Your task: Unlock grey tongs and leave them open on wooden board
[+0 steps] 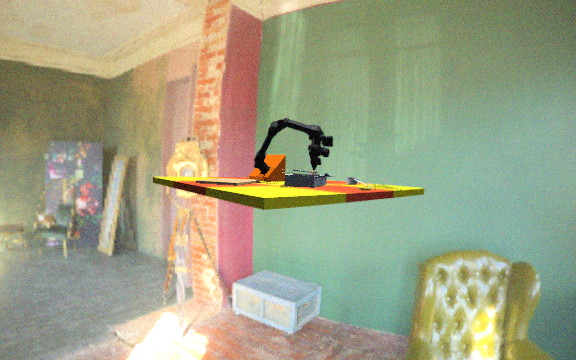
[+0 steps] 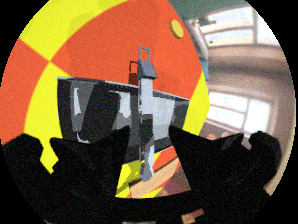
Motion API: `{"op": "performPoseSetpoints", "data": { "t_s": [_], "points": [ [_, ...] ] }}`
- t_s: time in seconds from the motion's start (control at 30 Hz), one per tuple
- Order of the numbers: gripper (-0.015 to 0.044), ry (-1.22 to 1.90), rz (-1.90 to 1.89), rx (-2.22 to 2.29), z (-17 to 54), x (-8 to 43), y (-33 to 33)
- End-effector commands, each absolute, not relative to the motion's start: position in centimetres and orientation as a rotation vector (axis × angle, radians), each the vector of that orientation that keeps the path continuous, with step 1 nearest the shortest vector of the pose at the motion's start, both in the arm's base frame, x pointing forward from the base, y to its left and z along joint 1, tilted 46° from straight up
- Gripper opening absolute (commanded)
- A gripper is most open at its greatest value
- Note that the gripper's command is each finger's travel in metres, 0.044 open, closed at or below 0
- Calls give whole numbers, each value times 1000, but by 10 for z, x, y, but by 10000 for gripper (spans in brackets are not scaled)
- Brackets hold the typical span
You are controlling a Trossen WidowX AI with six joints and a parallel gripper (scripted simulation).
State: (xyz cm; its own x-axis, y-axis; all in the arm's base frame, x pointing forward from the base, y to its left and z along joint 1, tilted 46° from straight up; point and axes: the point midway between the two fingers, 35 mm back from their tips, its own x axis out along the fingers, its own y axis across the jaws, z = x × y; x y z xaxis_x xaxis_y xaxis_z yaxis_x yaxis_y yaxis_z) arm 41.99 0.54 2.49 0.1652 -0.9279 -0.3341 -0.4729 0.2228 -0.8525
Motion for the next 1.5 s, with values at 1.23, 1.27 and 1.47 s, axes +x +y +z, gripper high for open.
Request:
{"op": "performPoseSetpoints", "data": {
  "t_s": [1.23, 1.27, 1.47],
  "points": [
    [260, 1461, -552, -1407, 2, 433, -40],
    [260, 1461, -552, -1407, 2, 433, -42],
    [260, 1460, -555, -1409, -1, 434, -51]
  ]
}}
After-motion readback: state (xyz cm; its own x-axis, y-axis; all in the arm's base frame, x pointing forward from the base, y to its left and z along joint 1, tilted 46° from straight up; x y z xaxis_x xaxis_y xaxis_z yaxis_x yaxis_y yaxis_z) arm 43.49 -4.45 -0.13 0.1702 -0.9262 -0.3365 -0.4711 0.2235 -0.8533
